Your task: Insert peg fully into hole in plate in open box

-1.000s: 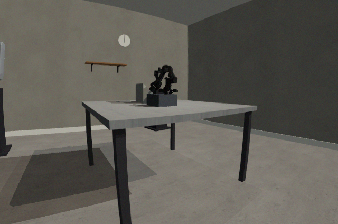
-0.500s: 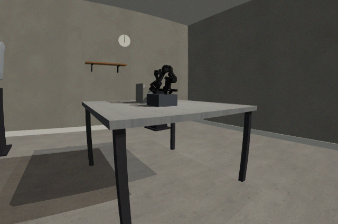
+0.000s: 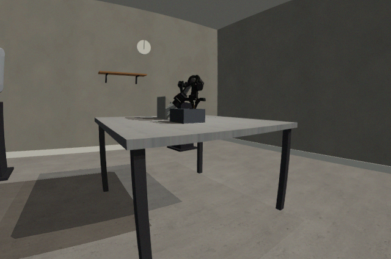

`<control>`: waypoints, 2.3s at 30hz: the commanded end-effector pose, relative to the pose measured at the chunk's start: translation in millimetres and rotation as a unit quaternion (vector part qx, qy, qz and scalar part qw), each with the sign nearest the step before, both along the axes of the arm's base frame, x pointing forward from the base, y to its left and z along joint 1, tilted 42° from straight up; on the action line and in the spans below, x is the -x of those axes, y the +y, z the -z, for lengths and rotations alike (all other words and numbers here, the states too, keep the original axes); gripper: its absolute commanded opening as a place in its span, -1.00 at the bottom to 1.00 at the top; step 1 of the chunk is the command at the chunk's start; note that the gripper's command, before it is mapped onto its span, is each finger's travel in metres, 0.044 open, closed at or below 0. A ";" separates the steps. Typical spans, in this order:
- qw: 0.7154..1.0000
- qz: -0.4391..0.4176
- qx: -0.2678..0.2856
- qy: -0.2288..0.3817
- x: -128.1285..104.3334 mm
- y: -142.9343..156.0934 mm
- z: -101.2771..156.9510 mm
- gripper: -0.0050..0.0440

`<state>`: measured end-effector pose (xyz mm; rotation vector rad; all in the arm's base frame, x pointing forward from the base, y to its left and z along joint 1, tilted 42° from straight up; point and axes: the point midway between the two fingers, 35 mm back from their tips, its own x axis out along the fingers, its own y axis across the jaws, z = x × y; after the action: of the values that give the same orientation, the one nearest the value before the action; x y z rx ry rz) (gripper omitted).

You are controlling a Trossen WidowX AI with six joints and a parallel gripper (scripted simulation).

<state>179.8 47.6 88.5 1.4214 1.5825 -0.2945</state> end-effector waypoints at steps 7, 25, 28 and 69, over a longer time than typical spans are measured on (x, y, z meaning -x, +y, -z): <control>1.000 0.001 0.000 -0.003 2.1 -23.1 -23.8 -0.80; 1.000 0.003 0.002 0.000 -20.4 -44.2 -17.1 -0.80; 1.000 0.005 0.002 0.000 -26.0 -52.1 -16.3 -0.80; 1.000 0.001 -0.007 -0.005 -73.5 -130.6 8.6 -0.80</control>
<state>245.4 -75.0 81.6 1.4335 1.5849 -0.2796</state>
